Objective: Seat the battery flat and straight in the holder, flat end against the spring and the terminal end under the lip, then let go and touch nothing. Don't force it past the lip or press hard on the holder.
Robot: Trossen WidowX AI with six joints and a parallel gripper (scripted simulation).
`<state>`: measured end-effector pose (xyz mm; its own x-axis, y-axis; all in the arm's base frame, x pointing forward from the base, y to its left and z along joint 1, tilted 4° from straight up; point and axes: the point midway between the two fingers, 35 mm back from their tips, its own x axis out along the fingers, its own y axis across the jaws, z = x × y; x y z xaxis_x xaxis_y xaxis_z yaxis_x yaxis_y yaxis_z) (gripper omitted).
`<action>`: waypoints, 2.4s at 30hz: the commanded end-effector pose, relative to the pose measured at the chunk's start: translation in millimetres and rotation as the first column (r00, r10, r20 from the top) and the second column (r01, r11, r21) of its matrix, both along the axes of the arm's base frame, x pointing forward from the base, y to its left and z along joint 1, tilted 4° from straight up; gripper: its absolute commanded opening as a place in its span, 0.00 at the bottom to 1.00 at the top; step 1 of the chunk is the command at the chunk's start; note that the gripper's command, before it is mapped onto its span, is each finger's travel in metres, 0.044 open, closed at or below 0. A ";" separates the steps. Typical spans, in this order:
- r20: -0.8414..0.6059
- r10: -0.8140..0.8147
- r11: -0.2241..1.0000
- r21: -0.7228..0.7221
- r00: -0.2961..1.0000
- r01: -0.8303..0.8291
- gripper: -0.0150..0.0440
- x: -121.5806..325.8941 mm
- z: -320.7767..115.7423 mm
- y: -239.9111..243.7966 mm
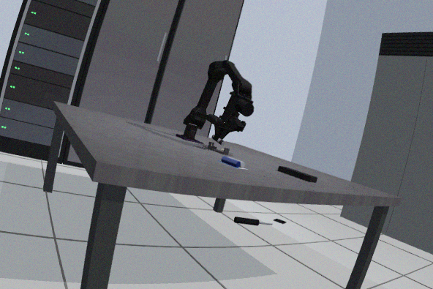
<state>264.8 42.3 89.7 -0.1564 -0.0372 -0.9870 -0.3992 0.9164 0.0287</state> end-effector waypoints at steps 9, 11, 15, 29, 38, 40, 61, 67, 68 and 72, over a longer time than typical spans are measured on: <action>-0.066 -0.003 1.000 -0.028 0.998 0.002 0.36 2.6 -5.7 0.3; -0.079 -0.003 0.999 -0.033 0.997 0.001 0.36 3.1 -6.5 0.6; -0.106 -0.004 0.999 -0.043 0.994 -0.001 0.36 4.3 -8.1 1.1; -0.196 -0.008 0.997 -0.079 0.981 -0.008 0.36 8.2 -14.1 2.9; -0.251 -0.011 0.995 -0.102 0.968 -0.015 0.36 10.6 -18.2 4.1; -0.255 -0.011 0.994 -0.104 0.967 -0.016 0.36 10.7 -18.5 4.2; -0.257 -0.014 0.995 -0.098 0.966 -0.011 0.36 23.9 -19.6 9.3; -0.258 -0.014 0.995 -0.098 0.966 -0.011 0.36 27.5 -19.4 10.8; -0.258 -0.014 0.995 -0.097 0.966 -0.011 0.36 28.1 -19.3 11.1; -0.257 -0.015 0.995 -0.097 0.966 -0.011 0.36 30.4 -19.2 12.0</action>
